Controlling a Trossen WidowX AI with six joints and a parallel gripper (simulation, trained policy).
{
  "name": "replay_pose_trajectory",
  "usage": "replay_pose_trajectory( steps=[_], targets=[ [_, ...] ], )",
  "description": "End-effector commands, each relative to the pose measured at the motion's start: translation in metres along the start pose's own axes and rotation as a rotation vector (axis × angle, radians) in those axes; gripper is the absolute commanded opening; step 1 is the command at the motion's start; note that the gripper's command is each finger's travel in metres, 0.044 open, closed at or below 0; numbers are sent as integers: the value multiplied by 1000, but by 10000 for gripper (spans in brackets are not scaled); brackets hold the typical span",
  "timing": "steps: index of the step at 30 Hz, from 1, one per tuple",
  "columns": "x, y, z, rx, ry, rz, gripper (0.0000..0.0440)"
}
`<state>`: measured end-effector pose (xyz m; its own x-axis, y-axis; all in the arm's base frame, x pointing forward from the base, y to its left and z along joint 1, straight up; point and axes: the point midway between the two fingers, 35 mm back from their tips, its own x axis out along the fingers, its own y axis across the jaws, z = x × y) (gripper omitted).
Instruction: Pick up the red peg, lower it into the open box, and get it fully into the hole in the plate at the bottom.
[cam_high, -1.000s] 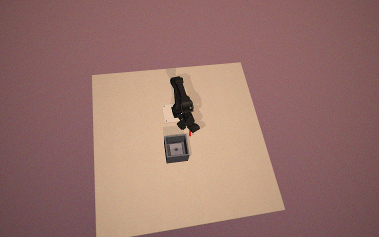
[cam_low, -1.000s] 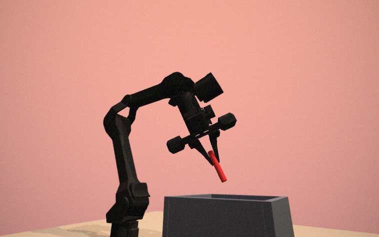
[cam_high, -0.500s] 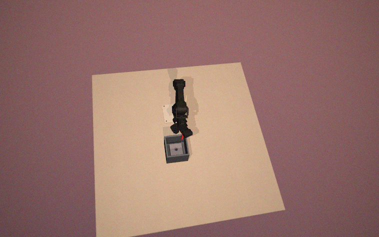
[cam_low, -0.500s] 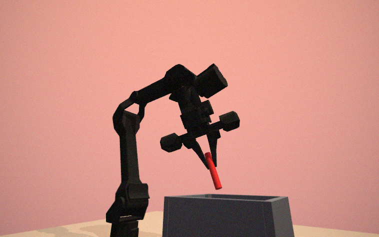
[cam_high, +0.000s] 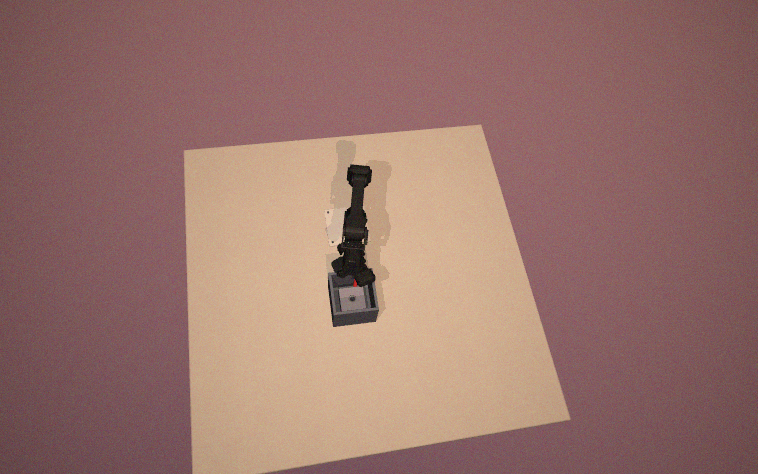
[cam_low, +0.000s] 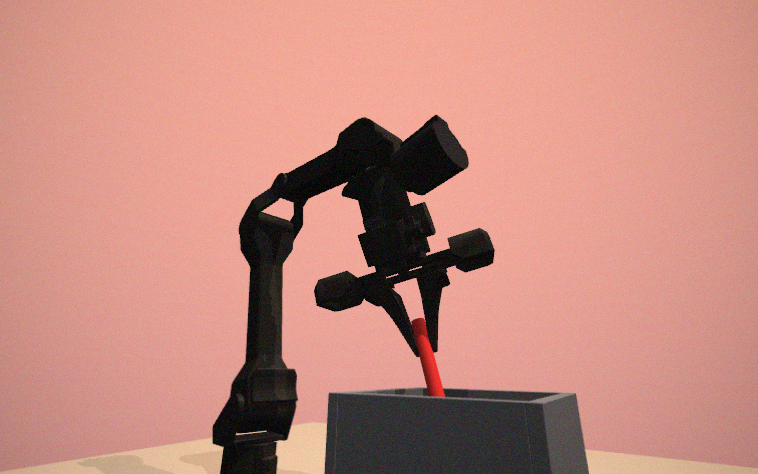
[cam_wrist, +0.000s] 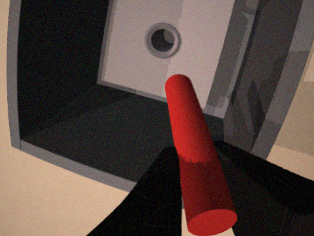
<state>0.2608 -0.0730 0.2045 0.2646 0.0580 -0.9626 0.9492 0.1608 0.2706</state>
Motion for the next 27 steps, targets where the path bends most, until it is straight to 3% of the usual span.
replay_pose_trajectory(
  steps=[1,27],
  targets=[
    [9,1,7,1,12,-11,0],
    [81,11,25,-67,109,-41,0]
  ],
)
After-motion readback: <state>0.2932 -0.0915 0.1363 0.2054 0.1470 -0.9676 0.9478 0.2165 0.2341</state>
